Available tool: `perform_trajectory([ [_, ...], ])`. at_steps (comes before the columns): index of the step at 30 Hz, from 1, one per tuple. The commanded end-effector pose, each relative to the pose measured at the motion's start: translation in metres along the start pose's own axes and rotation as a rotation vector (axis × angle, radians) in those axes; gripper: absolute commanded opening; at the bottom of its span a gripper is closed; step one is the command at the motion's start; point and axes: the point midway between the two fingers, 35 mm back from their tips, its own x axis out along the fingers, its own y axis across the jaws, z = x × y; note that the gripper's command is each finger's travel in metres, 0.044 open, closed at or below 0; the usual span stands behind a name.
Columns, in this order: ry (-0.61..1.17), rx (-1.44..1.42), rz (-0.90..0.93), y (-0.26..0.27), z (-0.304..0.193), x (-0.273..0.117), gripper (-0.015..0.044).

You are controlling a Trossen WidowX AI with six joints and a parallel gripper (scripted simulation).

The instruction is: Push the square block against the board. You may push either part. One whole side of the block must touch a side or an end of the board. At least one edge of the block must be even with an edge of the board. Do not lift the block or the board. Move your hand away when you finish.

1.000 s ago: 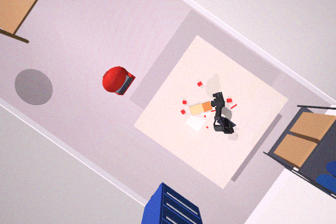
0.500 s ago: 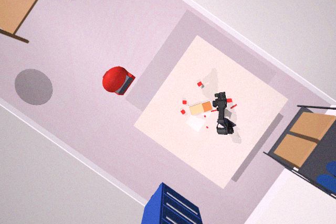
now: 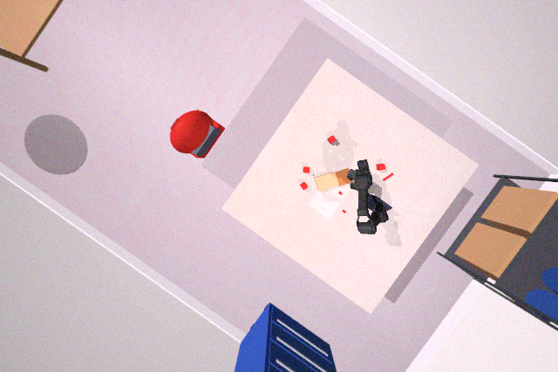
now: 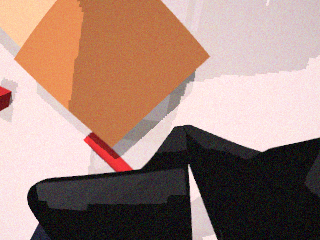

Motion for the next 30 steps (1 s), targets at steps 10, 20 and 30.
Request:
perform_trajectory([
  [10,0.007,0.455,0.012,0.05,0.005,0.001,0.0],
  [20,0.016,0.798,0.02,0.085,0.004,0.002,0.0],
  [30,0.022,0.952,0.025,0.101,0.002,0.004,0.0],
])
